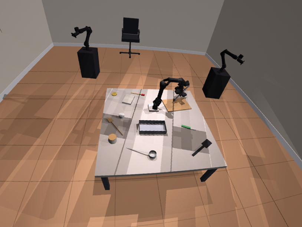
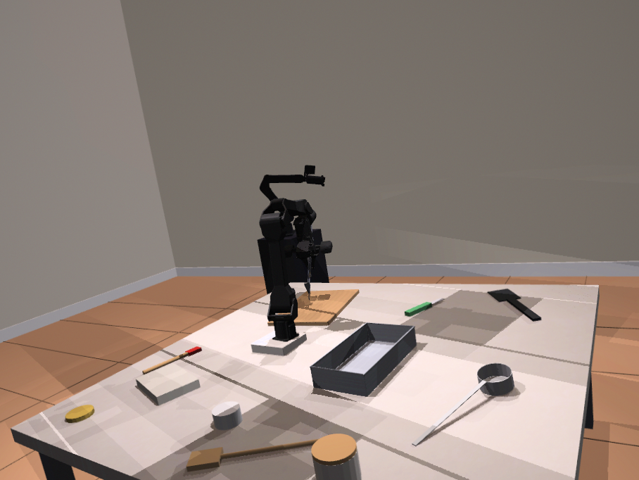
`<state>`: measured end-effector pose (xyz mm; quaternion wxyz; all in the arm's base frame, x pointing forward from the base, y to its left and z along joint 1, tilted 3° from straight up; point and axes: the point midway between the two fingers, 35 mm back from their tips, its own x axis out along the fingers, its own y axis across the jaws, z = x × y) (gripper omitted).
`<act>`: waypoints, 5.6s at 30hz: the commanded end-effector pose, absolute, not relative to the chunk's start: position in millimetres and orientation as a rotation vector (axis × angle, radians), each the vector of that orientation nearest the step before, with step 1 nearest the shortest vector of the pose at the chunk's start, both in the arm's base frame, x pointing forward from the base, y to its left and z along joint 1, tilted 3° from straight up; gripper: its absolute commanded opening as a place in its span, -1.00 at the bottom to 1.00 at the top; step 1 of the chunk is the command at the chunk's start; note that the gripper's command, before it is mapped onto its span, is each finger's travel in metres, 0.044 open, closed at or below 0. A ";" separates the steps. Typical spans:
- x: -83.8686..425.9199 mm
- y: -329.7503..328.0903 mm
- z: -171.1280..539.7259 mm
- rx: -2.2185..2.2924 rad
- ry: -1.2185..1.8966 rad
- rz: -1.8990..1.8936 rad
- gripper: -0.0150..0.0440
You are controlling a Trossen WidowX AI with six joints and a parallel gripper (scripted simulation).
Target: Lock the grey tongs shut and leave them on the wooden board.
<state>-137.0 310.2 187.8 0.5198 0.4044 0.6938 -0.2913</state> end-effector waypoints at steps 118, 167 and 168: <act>-130.1 302.3 192.5 1.274 2.218 -0.432 -1.00; -136.6 304.6 191.5 0.875 1.505 -0.742 -1.00; -136.4 304.1 191.8 0.867 1.490 -0.745 -1.00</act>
